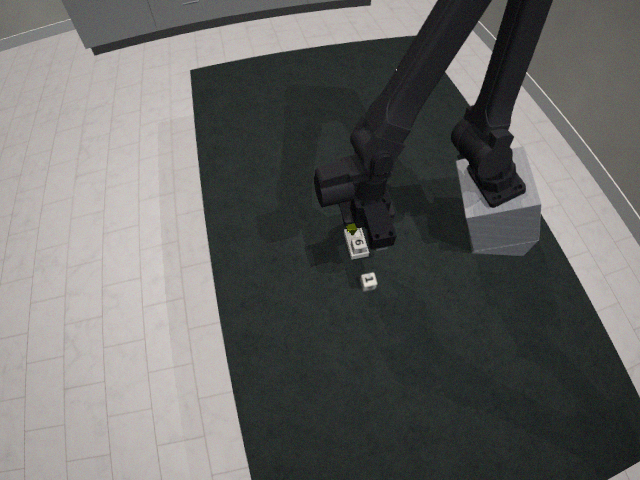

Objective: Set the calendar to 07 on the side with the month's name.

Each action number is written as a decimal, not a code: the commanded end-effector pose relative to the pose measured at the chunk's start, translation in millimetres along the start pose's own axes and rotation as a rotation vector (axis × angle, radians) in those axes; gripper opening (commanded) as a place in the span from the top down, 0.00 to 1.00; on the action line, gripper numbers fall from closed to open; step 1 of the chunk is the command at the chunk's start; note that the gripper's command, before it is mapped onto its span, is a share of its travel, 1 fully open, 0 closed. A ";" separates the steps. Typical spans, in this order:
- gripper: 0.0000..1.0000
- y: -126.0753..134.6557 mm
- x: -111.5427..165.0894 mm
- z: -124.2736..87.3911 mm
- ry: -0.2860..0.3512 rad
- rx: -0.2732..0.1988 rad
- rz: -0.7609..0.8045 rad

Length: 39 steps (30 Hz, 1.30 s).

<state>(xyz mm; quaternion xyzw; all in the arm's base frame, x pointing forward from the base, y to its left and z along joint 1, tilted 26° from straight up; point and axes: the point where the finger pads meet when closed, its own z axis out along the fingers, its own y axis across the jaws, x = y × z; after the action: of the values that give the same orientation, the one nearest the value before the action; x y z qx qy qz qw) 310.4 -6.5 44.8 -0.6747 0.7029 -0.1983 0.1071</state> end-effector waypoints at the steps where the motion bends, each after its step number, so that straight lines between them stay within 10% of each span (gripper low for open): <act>1: 0.55 -1.5 1.7 2.8 -0.001 0.006 -0.004; 39: 0.55 -6.3 1.6 42.6 -0.002 0.015 -0.004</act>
<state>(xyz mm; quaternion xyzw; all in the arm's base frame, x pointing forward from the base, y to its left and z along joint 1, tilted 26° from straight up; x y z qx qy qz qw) 329.8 -11.8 9.3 -0.6747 0.7019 -0.2003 0.1093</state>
